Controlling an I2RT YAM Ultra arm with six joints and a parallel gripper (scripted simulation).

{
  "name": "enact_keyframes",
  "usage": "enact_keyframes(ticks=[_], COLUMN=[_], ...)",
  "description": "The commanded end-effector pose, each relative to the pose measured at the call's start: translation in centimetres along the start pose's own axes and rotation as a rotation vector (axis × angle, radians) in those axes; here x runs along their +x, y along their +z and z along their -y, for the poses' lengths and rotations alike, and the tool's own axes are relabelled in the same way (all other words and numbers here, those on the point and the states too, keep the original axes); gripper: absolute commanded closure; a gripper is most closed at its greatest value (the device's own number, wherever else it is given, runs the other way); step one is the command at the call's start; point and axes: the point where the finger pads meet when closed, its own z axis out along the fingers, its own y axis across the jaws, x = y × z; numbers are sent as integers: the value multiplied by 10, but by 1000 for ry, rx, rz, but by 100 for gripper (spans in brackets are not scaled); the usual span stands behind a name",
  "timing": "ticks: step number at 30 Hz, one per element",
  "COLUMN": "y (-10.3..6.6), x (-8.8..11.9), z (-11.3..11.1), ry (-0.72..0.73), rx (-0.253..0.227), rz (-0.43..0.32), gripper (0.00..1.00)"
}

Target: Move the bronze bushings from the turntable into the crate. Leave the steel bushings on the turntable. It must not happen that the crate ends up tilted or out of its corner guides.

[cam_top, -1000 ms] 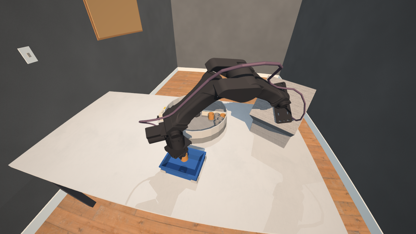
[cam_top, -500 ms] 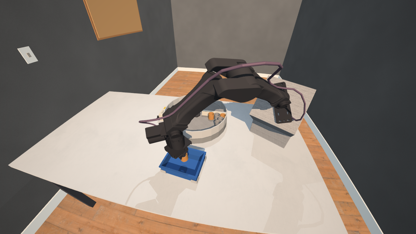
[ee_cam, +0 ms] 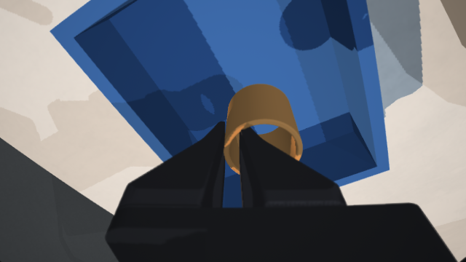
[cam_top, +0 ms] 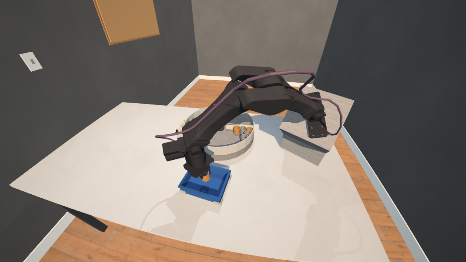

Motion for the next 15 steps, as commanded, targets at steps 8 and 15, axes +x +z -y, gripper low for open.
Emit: enact_keyframes(ticks=[8,15], y=[11,23], x=[-10,-9], z=[-14,-16], ry=[-8,-10], rx=[-26,-27], rz=[31,28], gripper=[100,100])
